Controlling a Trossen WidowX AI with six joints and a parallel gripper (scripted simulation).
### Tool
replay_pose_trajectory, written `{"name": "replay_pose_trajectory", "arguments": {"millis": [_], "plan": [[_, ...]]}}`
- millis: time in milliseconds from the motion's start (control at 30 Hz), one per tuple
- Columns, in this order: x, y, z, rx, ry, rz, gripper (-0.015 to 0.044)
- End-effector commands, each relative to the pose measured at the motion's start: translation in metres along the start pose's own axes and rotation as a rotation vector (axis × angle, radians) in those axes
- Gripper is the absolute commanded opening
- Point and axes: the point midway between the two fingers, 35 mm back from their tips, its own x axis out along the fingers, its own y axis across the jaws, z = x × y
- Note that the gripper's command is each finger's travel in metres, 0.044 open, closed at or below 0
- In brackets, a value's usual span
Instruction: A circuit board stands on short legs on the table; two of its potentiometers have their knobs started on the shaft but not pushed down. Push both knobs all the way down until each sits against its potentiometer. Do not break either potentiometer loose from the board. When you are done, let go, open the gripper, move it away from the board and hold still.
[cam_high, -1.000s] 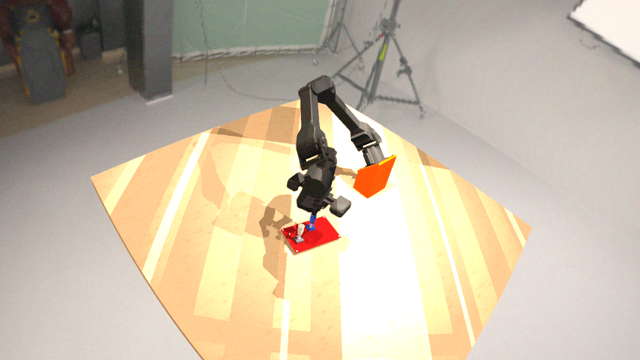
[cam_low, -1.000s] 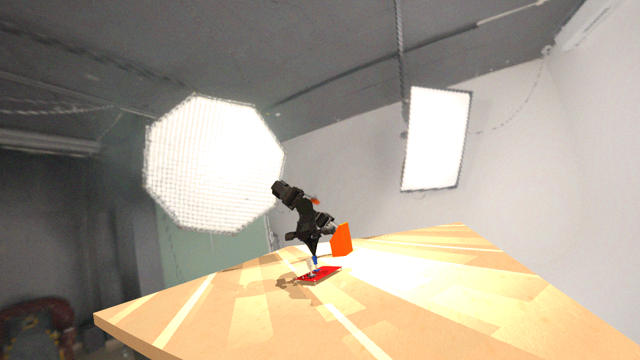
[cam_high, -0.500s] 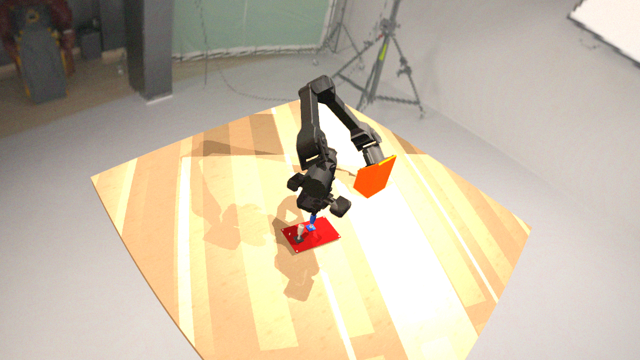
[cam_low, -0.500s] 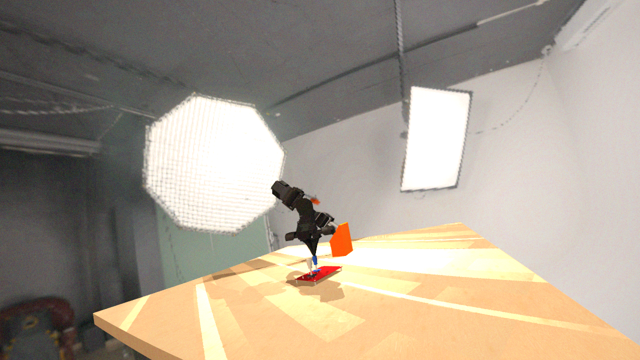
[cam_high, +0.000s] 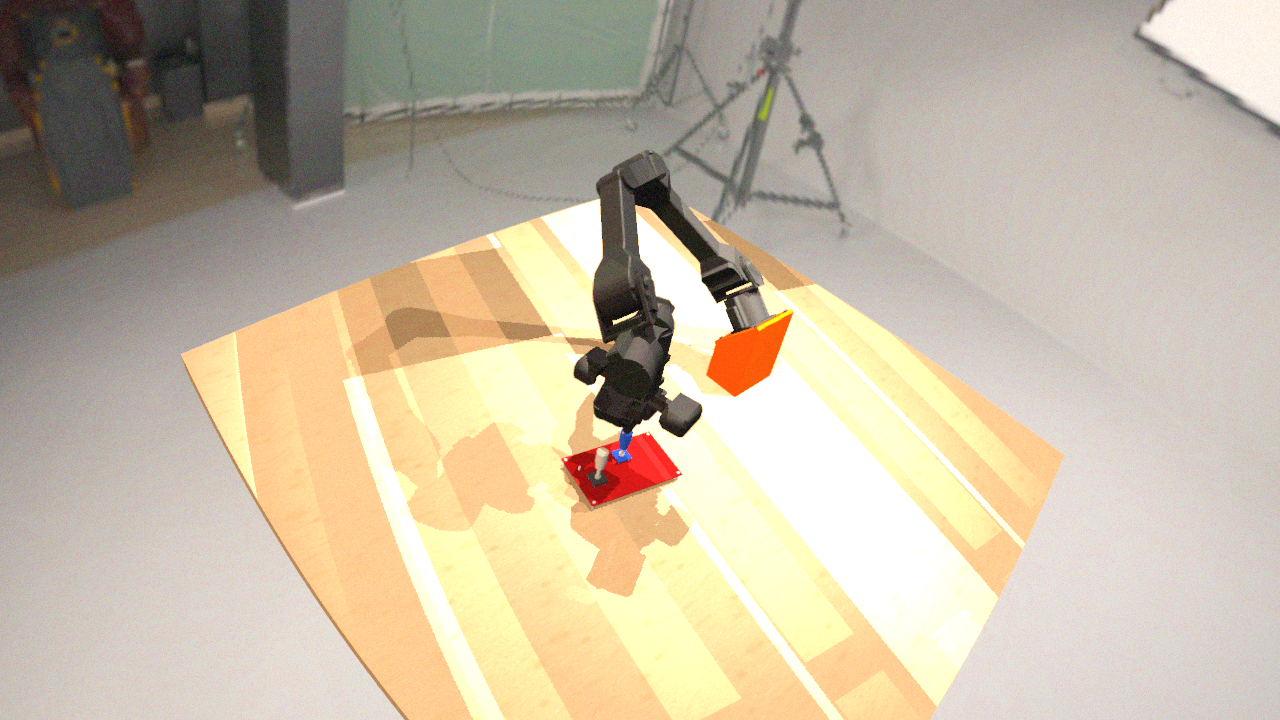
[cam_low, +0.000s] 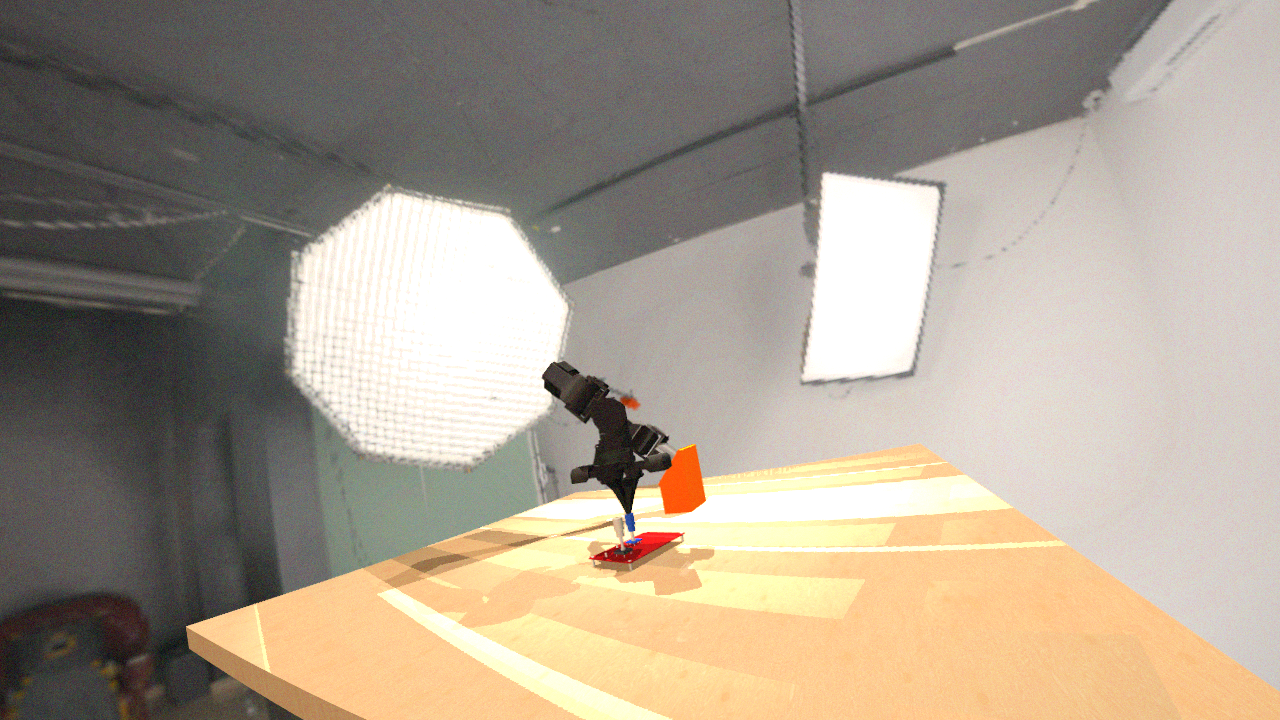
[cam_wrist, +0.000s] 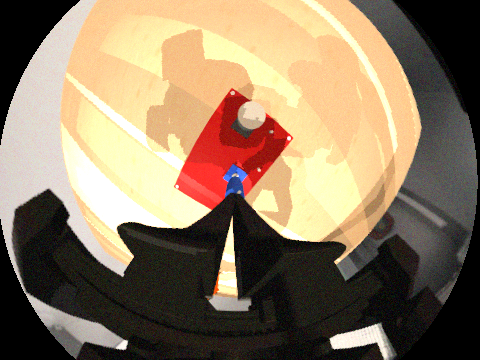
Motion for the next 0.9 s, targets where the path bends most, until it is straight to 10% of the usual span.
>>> {"name": "replay_pose_trajectory", "arguments": {"millis": [0, 867], "plan": [[0.0067, -0.0014, 0.0007, 0.009, 0.004, 0.0, 0.0], [0.0145, -0.0014, 0.0007, 0.009, 0.004, 0.0, 0.0]]}}
